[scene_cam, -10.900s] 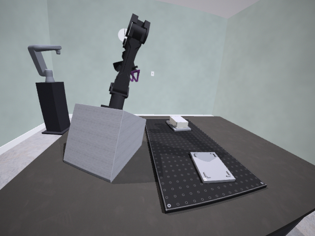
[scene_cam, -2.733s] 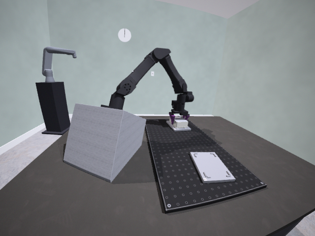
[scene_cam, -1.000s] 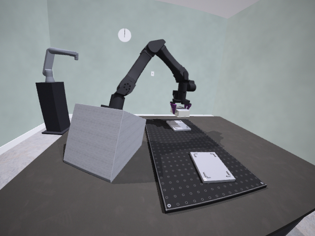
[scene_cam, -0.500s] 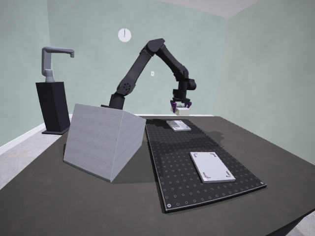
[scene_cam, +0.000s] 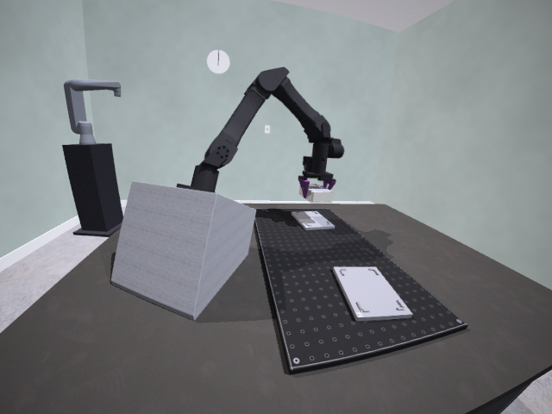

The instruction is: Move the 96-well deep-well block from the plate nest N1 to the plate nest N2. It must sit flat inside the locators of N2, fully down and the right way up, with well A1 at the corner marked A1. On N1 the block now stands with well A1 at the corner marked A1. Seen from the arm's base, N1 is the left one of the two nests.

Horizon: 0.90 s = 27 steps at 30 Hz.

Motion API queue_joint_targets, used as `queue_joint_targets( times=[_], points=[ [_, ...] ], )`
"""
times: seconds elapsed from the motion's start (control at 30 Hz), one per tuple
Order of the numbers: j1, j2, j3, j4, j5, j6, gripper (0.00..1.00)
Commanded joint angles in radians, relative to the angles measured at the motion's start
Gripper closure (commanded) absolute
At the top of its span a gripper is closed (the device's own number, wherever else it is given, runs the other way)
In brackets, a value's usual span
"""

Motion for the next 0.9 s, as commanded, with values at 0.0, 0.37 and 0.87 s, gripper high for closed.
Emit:
queue_joint_targets(
  times=[0.0,0.37,0.87],
  points=[
    [-0.022,-0.013,-0.008,0.0,-0.012,0.046,1.0],
    [-0.096,-0.024,-0.069,0.025,-0.034,0.127,1.0],
    [-0.207,-0.022,-0.133,0.051,-0.065,0.013,1.0]
  ],
)
